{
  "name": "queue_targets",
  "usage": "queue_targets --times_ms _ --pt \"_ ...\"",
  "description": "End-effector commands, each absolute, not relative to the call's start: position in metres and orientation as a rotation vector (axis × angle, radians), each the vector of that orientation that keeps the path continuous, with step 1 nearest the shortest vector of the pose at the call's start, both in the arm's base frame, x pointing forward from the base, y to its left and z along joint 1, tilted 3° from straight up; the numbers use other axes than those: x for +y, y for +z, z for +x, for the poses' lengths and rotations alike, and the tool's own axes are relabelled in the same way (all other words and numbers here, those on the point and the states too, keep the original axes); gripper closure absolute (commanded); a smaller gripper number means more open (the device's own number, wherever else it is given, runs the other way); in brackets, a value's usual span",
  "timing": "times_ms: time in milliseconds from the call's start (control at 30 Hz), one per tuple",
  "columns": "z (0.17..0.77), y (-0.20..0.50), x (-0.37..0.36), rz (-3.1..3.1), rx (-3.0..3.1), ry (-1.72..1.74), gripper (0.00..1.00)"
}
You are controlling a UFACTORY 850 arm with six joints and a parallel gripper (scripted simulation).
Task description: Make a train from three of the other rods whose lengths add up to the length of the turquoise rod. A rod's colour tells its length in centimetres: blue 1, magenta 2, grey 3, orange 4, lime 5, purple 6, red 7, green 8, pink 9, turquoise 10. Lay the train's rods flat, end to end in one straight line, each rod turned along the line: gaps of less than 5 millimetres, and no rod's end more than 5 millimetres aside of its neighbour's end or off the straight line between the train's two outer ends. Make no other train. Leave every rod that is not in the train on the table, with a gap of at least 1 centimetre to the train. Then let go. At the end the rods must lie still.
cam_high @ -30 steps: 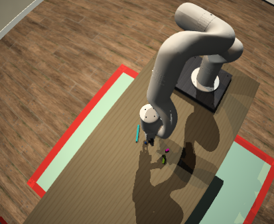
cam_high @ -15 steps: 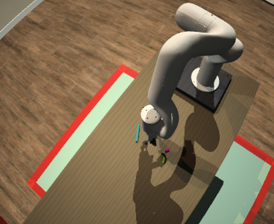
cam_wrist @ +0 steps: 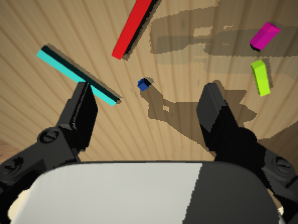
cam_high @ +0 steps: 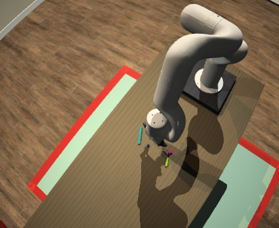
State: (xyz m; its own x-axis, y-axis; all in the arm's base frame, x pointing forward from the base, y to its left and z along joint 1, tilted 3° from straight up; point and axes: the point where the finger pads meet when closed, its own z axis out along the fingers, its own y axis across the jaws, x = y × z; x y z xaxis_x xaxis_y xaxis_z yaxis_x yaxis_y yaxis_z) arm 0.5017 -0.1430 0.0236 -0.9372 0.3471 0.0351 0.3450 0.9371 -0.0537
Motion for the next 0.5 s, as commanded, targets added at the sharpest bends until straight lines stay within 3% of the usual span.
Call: queue_targets --times_ms 0,467 --pt "0.5033 0.0242 -0.1391 -0.292 -3.080 0.029 0.00" --pt "0.5050 0.0239 -0.1291 0.309 -3.076 0.015 0.00"
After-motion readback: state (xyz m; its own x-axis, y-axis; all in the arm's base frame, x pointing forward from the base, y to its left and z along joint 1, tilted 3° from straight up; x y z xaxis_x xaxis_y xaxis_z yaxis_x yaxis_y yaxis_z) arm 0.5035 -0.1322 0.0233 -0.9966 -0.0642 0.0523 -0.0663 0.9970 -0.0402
